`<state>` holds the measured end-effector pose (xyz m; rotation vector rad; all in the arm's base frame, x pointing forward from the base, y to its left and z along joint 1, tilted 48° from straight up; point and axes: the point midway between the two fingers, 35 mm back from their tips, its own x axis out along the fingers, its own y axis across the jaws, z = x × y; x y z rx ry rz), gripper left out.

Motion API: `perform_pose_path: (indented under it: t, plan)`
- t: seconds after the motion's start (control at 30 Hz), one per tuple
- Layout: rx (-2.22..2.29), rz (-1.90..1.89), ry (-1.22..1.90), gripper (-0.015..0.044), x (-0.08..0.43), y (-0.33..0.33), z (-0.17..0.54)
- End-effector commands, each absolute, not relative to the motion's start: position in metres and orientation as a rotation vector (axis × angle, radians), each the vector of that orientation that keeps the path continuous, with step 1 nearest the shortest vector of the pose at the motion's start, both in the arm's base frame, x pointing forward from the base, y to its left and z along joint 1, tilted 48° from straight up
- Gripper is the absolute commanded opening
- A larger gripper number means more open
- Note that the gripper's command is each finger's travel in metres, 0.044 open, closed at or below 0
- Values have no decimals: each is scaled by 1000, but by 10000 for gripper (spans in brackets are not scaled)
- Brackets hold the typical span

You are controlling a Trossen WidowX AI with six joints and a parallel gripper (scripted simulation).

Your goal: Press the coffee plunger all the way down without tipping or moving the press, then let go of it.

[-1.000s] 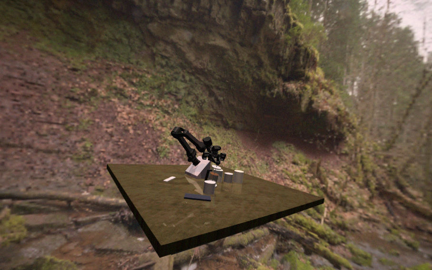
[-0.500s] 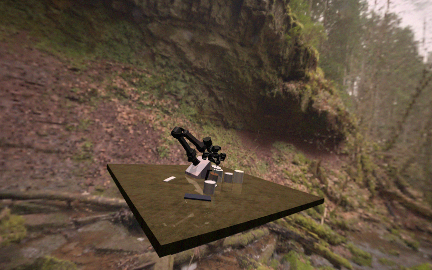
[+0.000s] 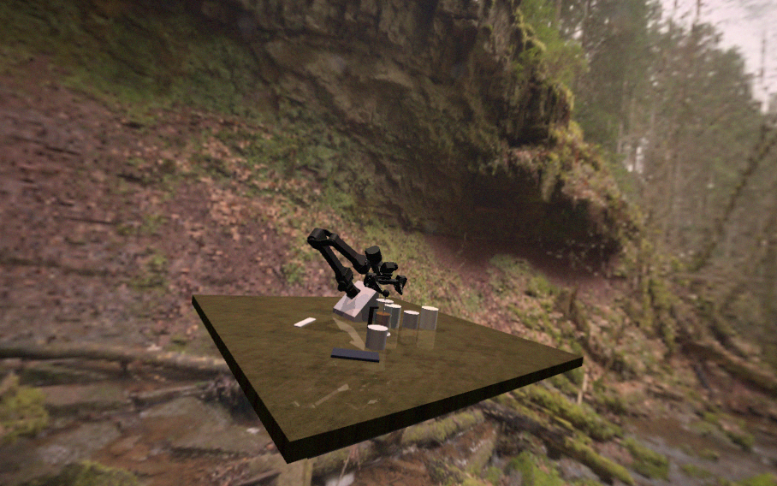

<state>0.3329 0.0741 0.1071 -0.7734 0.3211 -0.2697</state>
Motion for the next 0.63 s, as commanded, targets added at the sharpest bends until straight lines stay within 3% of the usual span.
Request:
perform_pose_path:
  t: [0.0,0.23,0.6]
  plan:
    - [-767,-266,323,440,330,85,116]
    - [-773,-272,333,440,298,122,162]
    - [-774,-272,332,440,296,122,163]
